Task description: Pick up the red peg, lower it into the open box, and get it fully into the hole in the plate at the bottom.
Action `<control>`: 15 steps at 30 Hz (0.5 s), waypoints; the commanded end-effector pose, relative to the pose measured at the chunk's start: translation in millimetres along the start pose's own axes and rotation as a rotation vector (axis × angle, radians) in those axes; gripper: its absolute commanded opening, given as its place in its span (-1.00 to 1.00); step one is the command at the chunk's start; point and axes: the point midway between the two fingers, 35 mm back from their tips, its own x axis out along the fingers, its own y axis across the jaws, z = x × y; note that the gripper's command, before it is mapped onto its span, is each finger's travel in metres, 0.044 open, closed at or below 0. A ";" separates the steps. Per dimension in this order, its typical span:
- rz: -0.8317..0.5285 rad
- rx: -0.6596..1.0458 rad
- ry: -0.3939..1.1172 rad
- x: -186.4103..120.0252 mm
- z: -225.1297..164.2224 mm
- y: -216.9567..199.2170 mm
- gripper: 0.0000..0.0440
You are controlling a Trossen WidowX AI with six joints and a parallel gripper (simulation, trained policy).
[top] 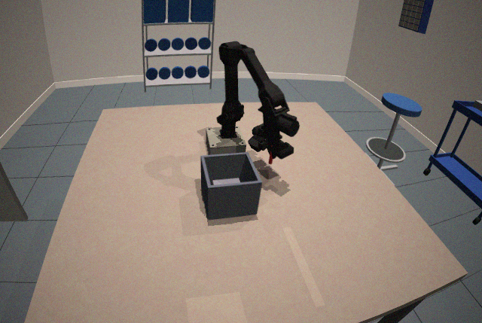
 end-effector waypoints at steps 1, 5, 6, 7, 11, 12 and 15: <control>0.054 0.007 0.022 -16.1 -4.2 8.9 -1.00; 0.102 0.001 0.033 -32.3 -5.9 16.3 -1.00; 0.115 -0.001 0.035 -36.7 -6.1 18.1 -1.00; 0.127 -0.004 0.036 -41.2 -6.1 19.9 -1.00; 0.173 -0.017 0.033 -60.4 -4.8 26.8 -1.00; 0.185 -0.020 0.030 -65.3 -4.0 28.5 -1.00; 0.219 -0.032 0.017 -80.3 -0.4 32.9 -1.00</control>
